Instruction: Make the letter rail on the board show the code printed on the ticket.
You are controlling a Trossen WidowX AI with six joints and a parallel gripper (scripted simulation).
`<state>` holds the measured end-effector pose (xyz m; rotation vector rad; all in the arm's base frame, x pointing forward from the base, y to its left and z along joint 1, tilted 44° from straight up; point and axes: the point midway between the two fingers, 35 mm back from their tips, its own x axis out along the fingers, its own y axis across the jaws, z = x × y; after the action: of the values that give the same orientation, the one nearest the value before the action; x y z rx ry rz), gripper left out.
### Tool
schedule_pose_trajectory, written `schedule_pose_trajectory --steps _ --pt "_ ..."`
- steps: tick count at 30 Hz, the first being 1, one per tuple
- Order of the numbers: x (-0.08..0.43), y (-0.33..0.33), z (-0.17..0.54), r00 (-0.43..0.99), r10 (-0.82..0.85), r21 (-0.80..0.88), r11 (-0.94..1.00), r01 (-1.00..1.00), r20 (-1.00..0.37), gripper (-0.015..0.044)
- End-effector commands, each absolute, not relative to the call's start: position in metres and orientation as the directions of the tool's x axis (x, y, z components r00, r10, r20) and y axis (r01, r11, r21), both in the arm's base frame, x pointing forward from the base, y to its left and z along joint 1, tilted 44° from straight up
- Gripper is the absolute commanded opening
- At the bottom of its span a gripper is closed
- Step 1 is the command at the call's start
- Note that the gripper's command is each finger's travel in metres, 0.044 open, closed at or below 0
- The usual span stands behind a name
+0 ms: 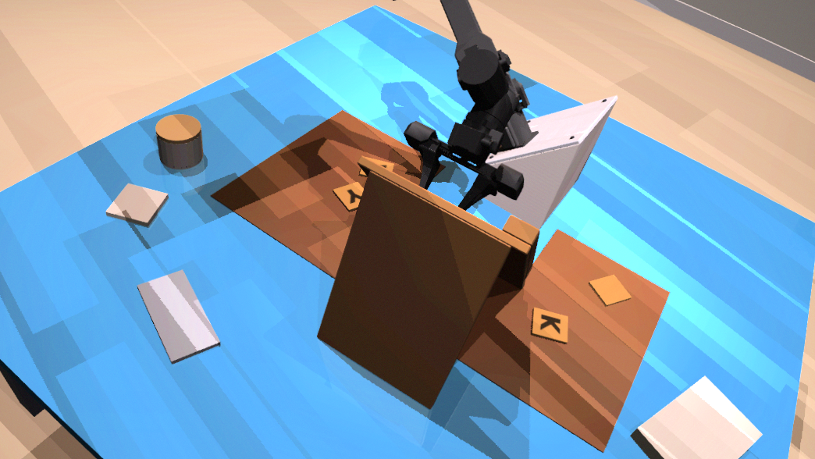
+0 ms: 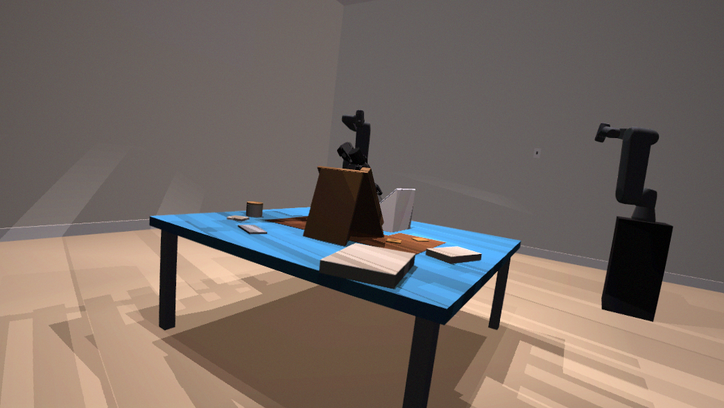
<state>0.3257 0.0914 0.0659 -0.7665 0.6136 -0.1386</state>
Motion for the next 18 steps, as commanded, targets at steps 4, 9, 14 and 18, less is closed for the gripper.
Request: schedule_pose_trajectory --steps 4,9,14,18 --pt "0.3272 0.096 0.0655 0.821 -0.335 -0.684 0.723 -0.09 -0.462 0.0" --pt "0.327 0.0982 0.0635 0.821 -0.335 -0.684 0.724 -0.09 -0.462 0.0" --pt "0.3267 0.1004 0.0615 0.821 -0.335 -0.684 0.724 -0.09 -0.462 0.0" --pt "0.3264 0.1021 0.0598 0.821 -0.335 -0.684 0.724 -0.09 -0.462 0.0"
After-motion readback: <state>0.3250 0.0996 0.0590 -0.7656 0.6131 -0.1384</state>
